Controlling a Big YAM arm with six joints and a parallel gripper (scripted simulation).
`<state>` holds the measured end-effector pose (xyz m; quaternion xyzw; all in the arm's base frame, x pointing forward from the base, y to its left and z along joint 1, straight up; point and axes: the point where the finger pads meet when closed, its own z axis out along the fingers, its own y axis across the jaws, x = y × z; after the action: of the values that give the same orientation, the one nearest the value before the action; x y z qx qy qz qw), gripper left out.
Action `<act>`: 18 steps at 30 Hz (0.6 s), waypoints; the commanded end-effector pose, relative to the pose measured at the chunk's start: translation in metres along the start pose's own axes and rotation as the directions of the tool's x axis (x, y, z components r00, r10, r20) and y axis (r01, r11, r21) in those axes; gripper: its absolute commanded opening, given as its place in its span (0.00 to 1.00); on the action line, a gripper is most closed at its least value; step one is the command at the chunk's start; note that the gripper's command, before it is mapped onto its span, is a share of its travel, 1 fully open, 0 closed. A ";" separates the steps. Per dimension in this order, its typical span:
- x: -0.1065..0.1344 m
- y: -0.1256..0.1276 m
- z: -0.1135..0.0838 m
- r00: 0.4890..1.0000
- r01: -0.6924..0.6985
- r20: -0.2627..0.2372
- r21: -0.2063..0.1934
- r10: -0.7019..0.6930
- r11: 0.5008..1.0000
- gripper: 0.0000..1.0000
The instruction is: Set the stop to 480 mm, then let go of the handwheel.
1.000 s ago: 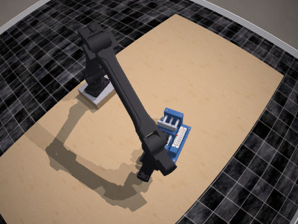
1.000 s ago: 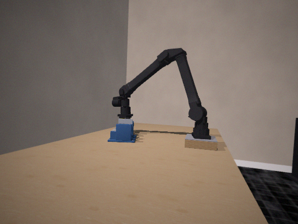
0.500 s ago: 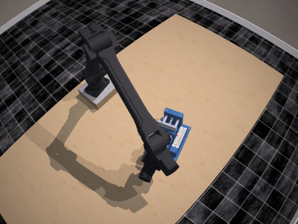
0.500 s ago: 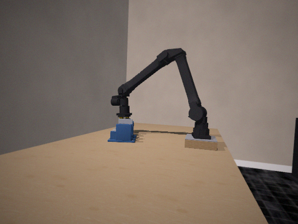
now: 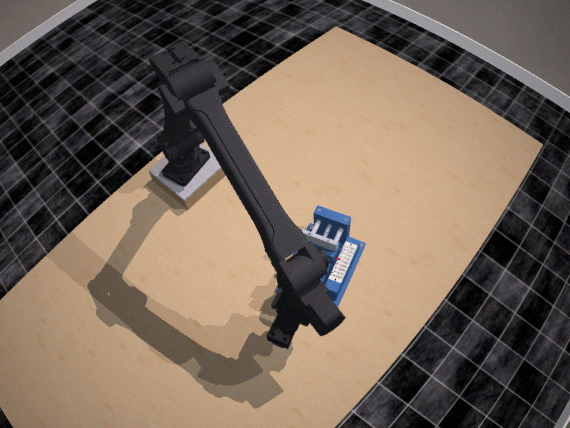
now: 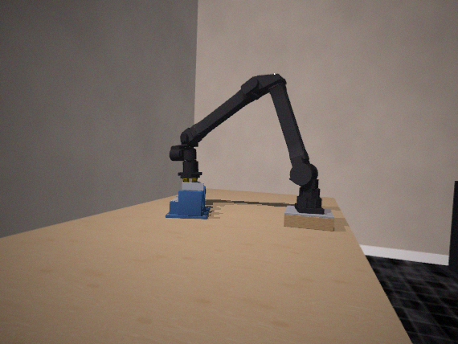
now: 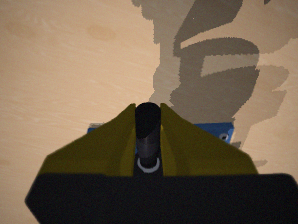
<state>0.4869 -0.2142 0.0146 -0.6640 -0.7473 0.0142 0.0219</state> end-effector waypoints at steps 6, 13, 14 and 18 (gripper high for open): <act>-0.005 0.041 -0.072 0.998 0.009 0.057 -0.128 -0.001 0.992 0.06; -0.004 0.036 -0.079 0.998 0.009 0.056 -0.127 -0.001 0.992 0.06; -0.004 0.035 -0.081 0.998 0.009 0.057 -0.127 -0.001 0.992 0.06; -0.004 0.032 -0.085 0.998 0.013 0.057 -0.127 -0.006 0.992 0.06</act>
<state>0.4880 -0.2140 0.0362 -0.6640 -0.7475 0.0126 0.0151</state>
